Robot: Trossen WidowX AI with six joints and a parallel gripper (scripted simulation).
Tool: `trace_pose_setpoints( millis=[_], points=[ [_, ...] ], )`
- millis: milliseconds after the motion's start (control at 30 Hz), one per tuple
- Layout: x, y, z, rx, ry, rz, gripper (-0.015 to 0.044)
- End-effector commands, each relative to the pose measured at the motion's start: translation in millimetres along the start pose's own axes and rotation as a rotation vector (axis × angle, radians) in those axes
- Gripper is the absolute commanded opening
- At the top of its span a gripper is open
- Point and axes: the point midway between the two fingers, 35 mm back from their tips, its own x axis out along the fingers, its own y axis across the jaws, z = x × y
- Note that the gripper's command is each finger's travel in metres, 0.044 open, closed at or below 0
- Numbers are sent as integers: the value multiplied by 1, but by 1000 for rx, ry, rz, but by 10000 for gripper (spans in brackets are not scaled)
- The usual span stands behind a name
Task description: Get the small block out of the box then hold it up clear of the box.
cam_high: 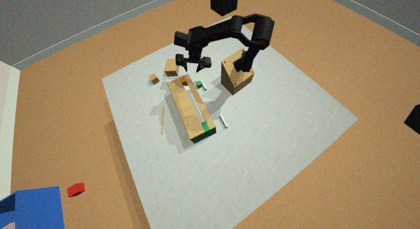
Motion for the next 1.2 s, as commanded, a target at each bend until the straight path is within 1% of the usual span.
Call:
trace_pose_setpoints(
  millis=[0, 167, 200, 767, 833, 1000, 1067, 1167],
  points=[
    [2, -15, 7, 926, 110, -5, 285],
    [0, -17, 8, 1259, 144, -22, 285],
    [0, -17, 8, 1288, 148, -24, 285],
    [0, -17, 9, 1299, 149, -24, 285],
    [12, -19, 9, 1300, 148, -24, 285],
    [81, -44, 8, 1300, 150, -26, 285],
    [90, -49, 7, 1300, 152, -27, 285],
    [90, -49, 7, 1300, 152, -27, 285]
  ],
)
